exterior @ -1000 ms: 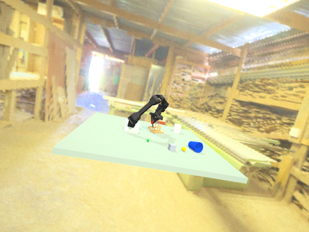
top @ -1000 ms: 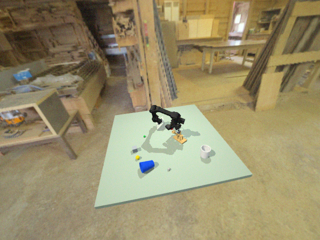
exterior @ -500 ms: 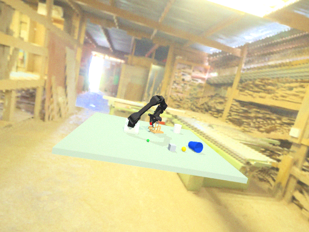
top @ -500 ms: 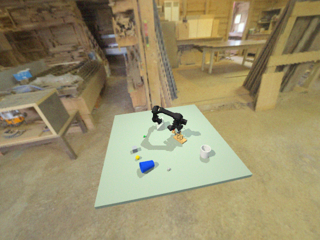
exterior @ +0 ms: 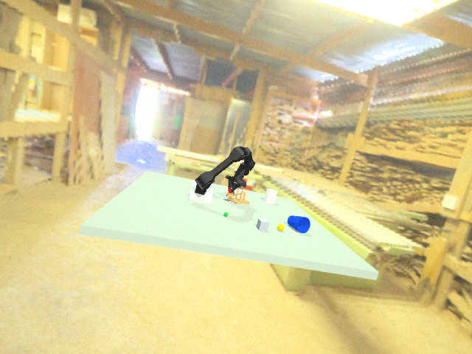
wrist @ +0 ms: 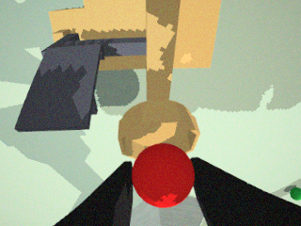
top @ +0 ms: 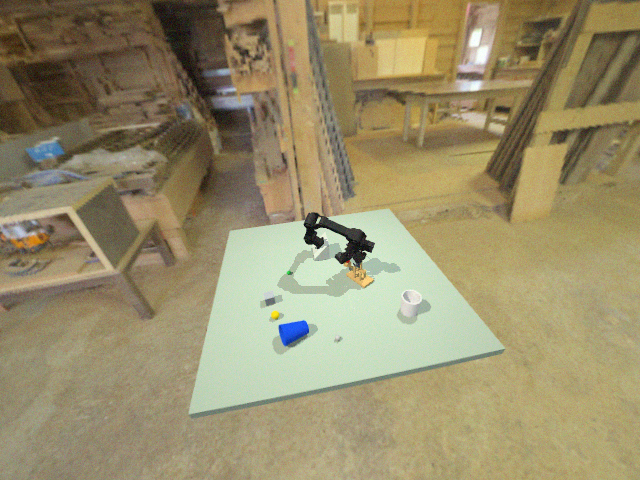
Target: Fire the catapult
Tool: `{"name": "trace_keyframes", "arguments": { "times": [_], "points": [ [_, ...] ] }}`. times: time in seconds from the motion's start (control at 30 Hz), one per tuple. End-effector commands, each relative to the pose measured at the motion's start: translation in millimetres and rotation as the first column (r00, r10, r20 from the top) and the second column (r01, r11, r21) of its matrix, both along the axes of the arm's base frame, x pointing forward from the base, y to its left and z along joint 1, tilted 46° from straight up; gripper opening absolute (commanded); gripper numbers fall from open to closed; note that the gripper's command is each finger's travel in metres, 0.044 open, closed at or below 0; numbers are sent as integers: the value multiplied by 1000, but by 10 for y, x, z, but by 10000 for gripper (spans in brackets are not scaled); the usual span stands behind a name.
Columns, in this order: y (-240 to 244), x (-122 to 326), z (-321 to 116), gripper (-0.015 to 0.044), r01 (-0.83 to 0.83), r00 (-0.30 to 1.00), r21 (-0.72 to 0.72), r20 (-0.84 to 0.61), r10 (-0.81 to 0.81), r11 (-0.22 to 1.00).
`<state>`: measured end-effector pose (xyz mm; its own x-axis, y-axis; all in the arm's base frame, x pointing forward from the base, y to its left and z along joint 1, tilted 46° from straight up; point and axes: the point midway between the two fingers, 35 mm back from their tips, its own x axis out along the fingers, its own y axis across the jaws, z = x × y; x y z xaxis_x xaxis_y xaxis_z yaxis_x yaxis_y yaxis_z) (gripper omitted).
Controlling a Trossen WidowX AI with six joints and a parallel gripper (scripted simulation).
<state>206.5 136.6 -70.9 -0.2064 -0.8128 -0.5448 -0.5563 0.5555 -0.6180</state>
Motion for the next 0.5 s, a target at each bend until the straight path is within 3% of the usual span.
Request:
{"name": "trace_keyframes", "arguments": {
  "times": [0.0, 0.07, 0.47],
  "points": [
    [9, 2, 5, 0, -1, 1000, 2, 2, 1, 1000],
    [9, 2, 5, 0, -1, 1000, 2, 2, 1, 1000],
    [180, 1, 161, 315, -24, 1000, 37, 15, 24, 999]
  ]
}}
